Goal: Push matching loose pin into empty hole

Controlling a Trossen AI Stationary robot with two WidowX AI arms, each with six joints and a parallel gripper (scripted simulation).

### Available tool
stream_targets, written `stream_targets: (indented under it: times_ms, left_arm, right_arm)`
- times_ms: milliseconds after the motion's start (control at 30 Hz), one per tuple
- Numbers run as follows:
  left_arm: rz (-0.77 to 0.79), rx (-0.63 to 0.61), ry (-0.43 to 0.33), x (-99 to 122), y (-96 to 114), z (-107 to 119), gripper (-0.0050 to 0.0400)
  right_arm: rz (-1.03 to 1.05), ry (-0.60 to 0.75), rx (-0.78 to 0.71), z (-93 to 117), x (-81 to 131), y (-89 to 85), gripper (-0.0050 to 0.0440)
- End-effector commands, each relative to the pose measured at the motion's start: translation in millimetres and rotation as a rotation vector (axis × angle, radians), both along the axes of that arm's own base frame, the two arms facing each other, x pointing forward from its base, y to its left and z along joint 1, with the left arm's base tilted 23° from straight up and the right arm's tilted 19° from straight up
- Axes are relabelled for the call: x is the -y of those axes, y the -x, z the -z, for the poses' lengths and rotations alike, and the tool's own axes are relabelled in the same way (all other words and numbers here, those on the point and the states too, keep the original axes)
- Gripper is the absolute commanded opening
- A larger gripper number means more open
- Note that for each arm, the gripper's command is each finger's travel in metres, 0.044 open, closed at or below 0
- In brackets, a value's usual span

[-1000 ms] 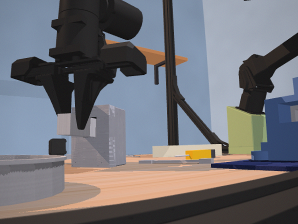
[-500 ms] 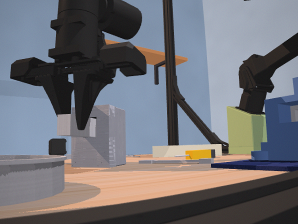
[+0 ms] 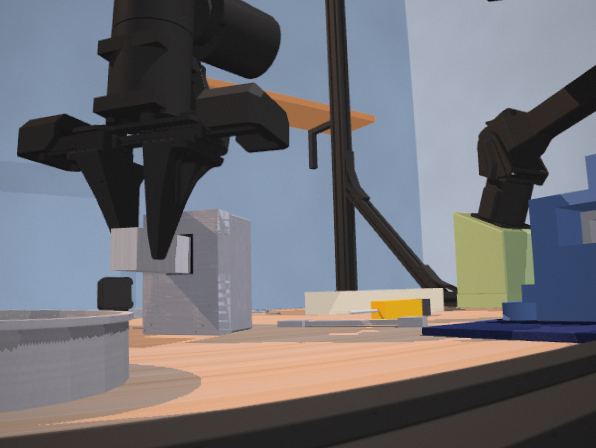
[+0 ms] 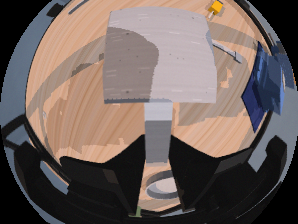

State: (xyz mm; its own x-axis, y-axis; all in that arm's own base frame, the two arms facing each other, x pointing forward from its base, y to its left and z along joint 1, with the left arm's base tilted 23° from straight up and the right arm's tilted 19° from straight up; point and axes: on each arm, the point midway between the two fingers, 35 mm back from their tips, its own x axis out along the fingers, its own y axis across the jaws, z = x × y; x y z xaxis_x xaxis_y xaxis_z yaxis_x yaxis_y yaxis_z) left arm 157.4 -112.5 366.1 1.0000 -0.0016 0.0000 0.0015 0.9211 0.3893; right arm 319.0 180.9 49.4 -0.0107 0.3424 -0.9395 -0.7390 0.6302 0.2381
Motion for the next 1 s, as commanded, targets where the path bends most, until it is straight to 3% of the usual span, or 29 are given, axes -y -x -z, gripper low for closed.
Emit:
stream_targets:
  times_ms: [0,967]
  left_arm:
    - [-0.002,0.000,-0.002,-0.3,-0.1,-0.1,0.0400]
    - [-0.002,0.000,-0.002,-0.3,-0.1,-0.1,0.0400]
  right_arm:
    - [0.001,-0.004,0.001,-2.2,-0.6,-0.2,0.0000]
    - [0.001,0.000,0.003,-0.3,1.9,-3.9,0.0000]
